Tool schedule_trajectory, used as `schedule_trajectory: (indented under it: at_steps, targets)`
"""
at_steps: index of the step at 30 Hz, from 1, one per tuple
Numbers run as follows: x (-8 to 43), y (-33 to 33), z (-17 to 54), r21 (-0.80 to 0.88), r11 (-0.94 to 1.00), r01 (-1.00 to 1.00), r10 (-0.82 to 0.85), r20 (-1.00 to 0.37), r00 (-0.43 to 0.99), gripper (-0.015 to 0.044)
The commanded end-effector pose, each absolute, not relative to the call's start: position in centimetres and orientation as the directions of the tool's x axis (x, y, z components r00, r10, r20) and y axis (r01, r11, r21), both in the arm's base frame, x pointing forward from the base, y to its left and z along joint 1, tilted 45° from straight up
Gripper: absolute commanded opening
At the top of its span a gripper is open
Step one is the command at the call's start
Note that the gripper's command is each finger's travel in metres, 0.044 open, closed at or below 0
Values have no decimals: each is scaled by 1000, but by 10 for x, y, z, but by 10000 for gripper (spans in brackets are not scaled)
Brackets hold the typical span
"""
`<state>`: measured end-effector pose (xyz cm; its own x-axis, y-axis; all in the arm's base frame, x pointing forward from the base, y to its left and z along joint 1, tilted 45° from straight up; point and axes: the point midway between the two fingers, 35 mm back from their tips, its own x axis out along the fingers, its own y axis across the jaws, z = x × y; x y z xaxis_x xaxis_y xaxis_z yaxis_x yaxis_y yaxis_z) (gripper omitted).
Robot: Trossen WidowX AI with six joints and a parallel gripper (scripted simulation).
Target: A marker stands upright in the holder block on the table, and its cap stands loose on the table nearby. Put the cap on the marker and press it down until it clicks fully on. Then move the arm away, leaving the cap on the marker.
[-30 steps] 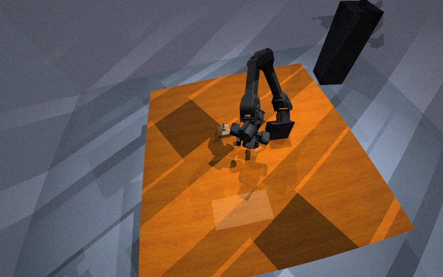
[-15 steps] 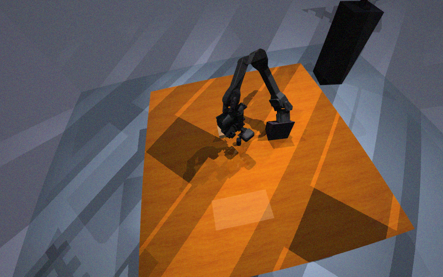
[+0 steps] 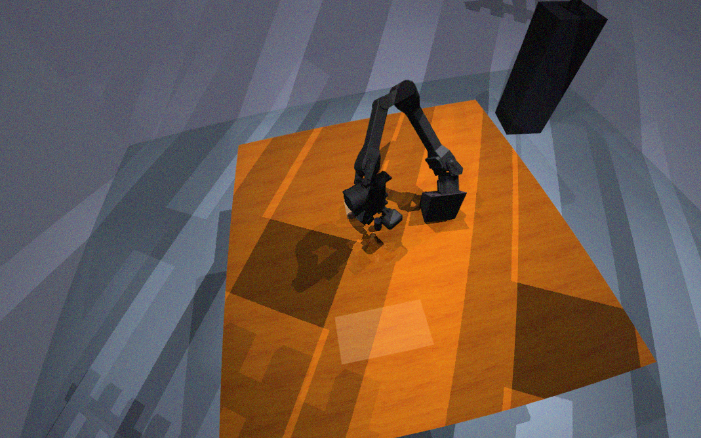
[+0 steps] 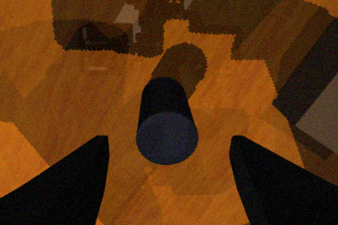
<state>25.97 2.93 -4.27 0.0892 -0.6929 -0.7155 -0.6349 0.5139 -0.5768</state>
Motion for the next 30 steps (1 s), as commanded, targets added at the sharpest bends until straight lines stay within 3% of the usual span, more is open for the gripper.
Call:
schedule_trajectory:
  at_steps: [1,29,30]
  targets:
    - [258,23,-47,-577,506,-641,-699,-710,87,243]
    - [260,-7,-76,-579,504,-641,-702,-707,87,243]
    - [260,-7,-76,-579,504,-641,-702,-707,87,217]
